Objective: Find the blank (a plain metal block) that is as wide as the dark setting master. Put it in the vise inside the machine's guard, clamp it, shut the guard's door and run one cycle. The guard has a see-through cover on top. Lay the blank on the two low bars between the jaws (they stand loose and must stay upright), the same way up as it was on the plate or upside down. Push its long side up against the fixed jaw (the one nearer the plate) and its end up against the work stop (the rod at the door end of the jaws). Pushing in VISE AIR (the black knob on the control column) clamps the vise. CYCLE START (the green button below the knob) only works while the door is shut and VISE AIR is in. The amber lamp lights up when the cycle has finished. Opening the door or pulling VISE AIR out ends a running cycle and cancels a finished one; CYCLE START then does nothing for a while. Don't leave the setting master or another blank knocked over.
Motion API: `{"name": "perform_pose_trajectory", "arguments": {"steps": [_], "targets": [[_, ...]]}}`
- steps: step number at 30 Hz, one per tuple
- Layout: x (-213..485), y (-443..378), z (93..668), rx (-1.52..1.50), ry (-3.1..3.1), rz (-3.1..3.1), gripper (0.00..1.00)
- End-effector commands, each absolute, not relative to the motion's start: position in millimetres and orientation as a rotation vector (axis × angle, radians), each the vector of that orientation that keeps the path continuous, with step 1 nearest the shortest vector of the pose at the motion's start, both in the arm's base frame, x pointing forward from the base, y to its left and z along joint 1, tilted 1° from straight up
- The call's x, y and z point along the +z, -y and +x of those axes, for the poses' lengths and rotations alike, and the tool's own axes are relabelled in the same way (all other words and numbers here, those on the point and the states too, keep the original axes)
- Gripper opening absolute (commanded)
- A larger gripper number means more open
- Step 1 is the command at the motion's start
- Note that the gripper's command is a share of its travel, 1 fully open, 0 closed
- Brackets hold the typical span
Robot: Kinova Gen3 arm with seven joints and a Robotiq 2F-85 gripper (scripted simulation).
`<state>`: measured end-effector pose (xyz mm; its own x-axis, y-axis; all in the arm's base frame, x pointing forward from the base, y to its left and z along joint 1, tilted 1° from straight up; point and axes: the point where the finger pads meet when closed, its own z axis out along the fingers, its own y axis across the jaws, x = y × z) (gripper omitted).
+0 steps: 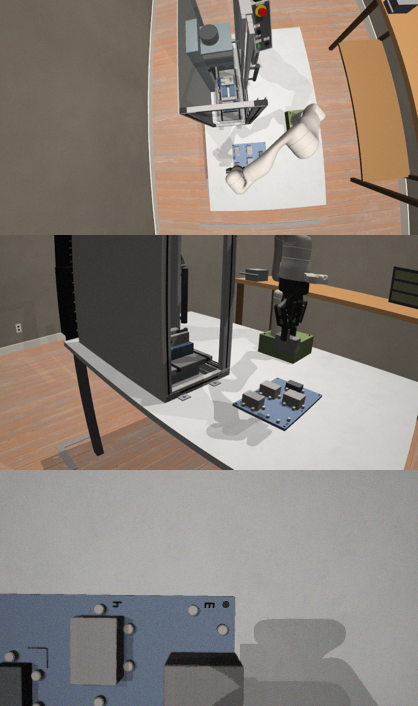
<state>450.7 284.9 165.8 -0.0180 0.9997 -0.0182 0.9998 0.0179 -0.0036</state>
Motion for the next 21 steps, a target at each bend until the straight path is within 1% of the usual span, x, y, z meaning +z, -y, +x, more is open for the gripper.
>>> {"name": "perform_pose_trajectory", "arguments": {"steps": [1, 15, 20, 21], "targets": [[169.5, -288.7, 449.5, -0.017, -2.237, 2.196, 0.10], [171.3, -291.1, 448.5, -0.015, -2.240, 2.198, 0.10], [168.8, -286.1, 400.7, -0.015, -2.240, 2.198, 0.10], [168.8, -286.1, 400.7, -0.015, -2.240, 2.198, 0.10]]}}
